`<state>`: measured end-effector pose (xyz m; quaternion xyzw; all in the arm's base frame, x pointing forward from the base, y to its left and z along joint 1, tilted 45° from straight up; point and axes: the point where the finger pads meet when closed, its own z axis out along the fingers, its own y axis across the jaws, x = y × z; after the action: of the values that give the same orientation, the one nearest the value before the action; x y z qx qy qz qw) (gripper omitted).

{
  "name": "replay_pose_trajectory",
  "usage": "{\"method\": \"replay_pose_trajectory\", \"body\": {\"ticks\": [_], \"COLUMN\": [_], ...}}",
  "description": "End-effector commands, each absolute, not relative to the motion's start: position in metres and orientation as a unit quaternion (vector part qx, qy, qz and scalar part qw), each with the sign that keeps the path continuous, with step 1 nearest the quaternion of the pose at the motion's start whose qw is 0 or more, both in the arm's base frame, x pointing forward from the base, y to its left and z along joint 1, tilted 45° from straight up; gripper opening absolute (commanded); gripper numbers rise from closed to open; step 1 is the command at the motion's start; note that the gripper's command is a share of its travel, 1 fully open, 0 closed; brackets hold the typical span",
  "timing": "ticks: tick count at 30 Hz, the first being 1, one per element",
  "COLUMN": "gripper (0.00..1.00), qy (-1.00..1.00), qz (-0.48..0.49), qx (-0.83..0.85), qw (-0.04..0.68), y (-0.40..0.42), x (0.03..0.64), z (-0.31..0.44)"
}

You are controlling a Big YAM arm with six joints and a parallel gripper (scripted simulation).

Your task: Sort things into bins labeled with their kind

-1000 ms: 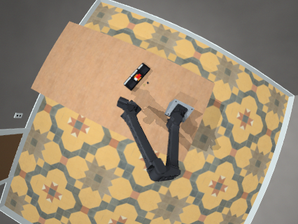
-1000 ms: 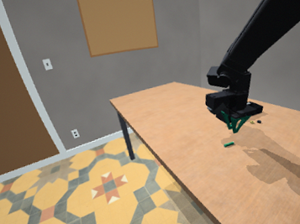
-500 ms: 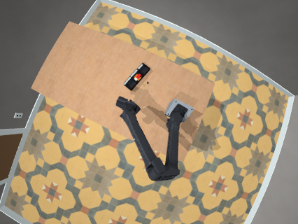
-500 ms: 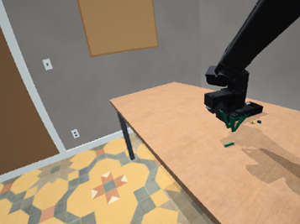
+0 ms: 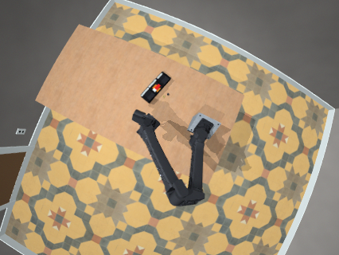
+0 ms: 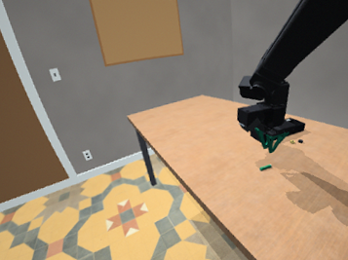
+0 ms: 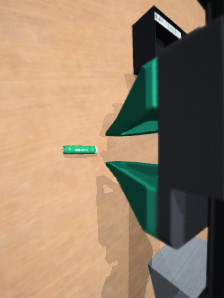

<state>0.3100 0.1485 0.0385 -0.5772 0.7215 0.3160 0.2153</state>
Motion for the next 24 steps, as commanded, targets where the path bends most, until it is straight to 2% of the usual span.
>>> {"method": "replay_pose_trajectory", "body": {"ticks": [1, 19, 24], "gripper": [0.24, 0.24, 0.24], "qy": [0.726, 0.725, 0.720], "qz": [0.310, 0.318, 0.311], "qx": [-0.570, -0.573, -0.577], "qw": [0.227, 0.213, 0.228], "y": [0.138, 0.192, 0.195], "x": [0.313, 0.303, 0.309], "z": [0.043, -0.004, 0.005]}}
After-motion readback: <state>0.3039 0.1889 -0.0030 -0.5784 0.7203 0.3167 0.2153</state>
